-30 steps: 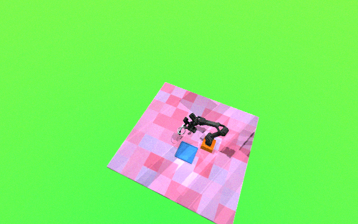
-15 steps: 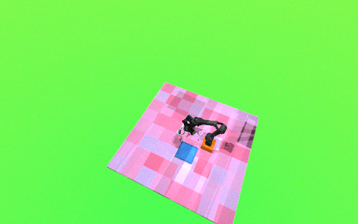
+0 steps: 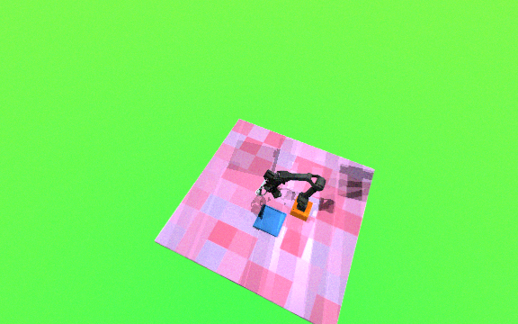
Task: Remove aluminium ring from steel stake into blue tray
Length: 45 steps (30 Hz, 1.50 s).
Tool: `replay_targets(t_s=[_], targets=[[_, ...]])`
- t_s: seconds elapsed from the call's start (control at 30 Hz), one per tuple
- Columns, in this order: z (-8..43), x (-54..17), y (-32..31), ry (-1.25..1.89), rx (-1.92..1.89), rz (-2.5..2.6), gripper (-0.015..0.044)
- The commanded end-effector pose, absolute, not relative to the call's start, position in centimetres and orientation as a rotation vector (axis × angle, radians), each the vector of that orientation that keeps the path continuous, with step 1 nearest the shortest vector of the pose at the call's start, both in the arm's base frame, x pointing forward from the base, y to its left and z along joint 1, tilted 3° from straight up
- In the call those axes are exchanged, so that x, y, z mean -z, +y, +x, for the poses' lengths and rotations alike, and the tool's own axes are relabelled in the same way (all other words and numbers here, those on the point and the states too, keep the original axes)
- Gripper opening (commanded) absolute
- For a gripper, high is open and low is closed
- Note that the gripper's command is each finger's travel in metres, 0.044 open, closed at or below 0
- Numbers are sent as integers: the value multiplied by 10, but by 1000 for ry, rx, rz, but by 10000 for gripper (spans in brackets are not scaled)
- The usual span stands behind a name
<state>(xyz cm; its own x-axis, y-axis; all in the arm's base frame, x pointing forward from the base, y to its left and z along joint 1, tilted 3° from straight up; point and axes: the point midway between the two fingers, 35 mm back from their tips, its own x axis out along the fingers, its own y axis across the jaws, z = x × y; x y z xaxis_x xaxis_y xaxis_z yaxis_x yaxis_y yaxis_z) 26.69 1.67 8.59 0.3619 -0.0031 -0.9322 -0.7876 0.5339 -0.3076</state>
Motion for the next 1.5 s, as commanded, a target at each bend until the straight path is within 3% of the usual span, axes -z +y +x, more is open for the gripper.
replay_targets(t_s=[0.0, 0.77, 1.47], targets=[[265, -84, 19, 1151, -556, -842, 0], [253, -81, 36, 1391, -226, -684, 0], [247, -90, 51, 1429, 141, -628, 0]])
